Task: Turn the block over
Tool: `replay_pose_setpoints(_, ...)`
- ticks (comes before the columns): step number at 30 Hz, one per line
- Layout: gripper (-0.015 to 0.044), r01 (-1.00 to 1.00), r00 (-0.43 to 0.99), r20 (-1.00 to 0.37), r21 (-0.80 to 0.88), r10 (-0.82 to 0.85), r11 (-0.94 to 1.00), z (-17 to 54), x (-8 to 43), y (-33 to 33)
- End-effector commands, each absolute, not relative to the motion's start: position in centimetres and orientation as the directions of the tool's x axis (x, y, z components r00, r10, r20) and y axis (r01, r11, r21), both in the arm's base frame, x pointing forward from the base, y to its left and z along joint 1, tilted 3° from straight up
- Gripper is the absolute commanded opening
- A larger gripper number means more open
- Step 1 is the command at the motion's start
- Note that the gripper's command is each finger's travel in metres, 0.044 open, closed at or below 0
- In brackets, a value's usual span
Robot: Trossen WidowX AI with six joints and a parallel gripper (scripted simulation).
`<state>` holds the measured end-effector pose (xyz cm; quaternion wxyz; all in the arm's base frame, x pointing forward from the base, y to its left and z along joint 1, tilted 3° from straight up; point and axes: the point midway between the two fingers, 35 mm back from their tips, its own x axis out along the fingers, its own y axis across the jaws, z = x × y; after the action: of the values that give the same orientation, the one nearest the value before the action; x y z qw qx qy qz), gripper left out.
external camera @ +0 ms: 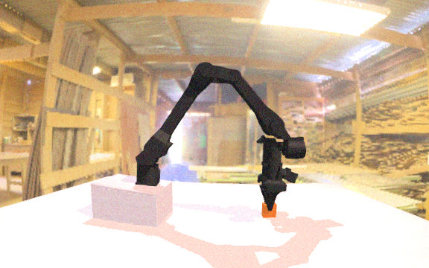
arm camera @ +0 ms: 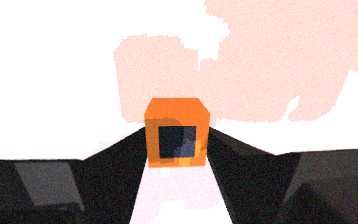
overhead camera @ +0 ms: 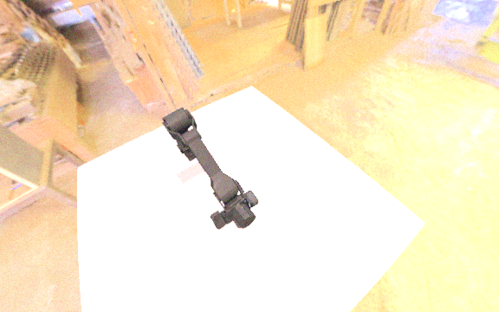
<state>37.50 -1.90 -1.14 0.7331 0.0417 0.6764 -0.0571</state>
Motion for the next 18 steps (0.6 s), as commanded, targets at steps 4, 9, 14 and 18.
replay_pose_setpoints(4, 0.0150, 0.136, 0.078, -0.996, -0.020, -0.031, 0.990, -1.2, 37.5, -2.0)
replay_pose_setpoints(9, 0.0117, 0.136, 0.078, -0.996, -0.020, -0.031, 0.990, -1.2, 37.5, -2.0)
replay_pose_setpoints(14, 0.0084, 0.136, 0.078, -0.996, -0.020, -0.031, 0.990, -1.2, 37.5, -2.0)
replay_pose_setpoints(18, 0.0000, 0.136, 0.078, -0.996, -0.020, -0.031, 0.990, 0.7, 37.4, -1.9)
